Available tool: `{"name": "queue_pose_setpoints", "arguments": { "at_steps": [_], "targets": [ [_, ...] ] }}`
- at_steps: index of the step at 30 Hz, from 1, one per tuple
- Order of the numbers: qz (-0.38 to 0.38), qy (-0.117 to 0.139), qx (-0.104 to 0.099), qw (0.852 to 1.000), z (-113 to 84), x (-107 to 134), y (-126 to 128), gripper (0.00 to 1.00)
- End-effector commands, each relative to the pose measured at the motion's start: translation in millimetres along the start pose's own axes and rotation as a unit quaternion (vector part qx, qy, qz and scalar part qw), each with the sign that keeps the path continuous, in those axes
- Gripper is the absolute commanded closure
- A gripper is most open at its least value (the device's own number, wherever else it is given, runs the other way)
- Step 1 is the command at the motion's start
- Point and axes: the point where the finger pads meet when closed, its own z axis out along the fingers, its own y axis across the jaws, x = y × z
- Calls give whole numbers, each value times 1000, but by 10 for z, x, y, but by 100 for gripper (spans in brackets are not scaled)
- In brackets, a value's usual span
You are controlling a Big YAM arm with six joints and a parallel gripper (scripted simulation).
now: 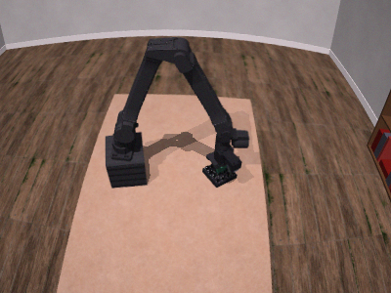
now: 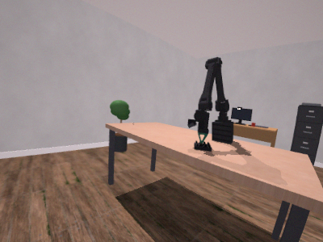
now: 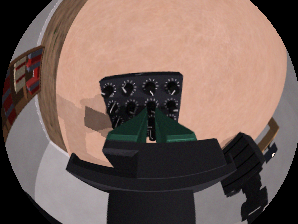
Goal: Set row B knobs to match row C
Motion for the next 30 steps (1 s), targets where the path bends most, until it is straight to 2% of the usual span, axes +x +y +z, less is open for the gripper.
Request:
{"name": "queue_pose_setpoints", "arguments": {
  "at_steps": [1,16,30],
  "targets": [
    [4,-6,-9,1000,18,-102,91,93],
    [-7,-6,-9,1000,18,-102,92,93],
    [-53,-6,-9,999,17,-100,94,93]
  ]
}}
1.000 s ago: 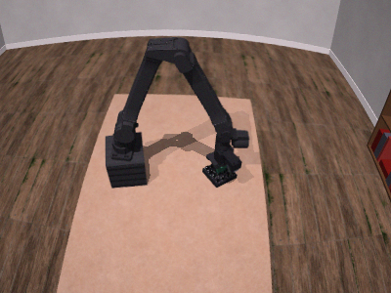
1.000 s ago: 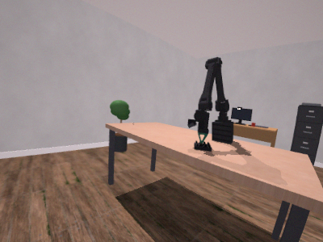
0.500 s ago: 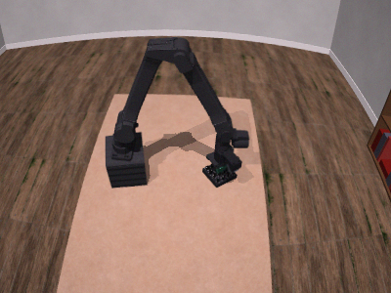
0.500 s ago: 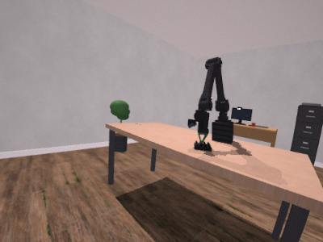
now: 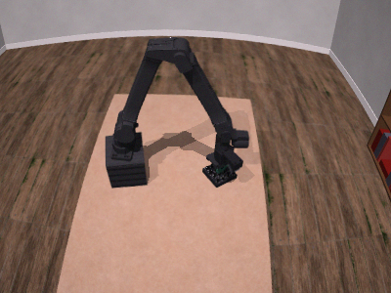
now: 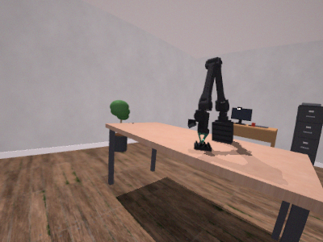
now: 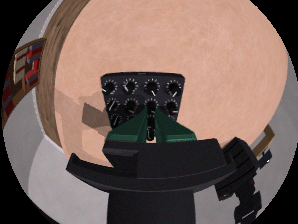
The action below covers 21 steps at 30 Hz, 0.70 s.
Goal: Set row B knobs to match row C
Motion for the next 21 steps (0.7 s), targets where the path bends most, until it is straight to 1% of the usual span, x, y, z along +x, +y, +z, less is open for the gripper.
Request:
{"name": "queue_pose_setpoints", "arguments": {
  "at_steps": [1,12,14,21],
  "targets": [
    [-21,-7,-9,1000,16,-107,90,93],
    [-111,-7,-9,994,15,-103,95,93],
    [-111,-7,-9,994,15,-103,95,93],
    [-188,-7,-9,982,14,-98,100,93]
  ]
}}
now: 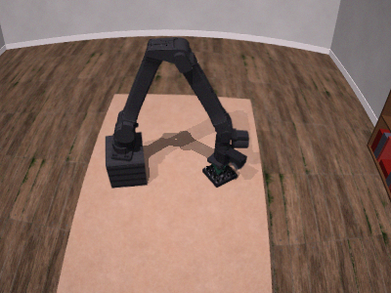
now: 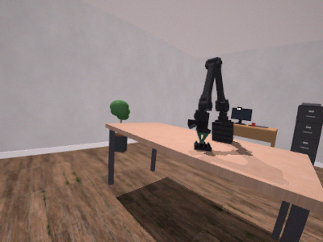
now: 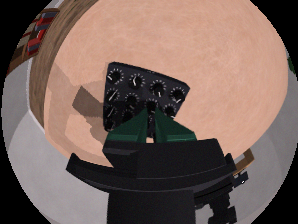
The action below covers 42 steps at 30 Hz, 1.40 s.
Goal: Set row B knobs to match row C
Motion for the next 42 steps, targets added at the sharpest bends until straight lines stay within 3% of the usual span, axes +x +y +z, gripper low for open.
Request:
{"name": "queue_pose_setpoints", "arguments": {
  "at_steps": [1,11,25,27,42],
  "targets": [
    [-57,-8,-9,998,13,-119,77,93],
    [-159,-9,-9,987,12,-117,83,93],
    [-341,-11,-8,940,11,-112,90,93],
    [-341,-11,-8,940,11,-112,90,93],
    [-495,-12,-6,869,11,-112,90,93]
  ]
}}
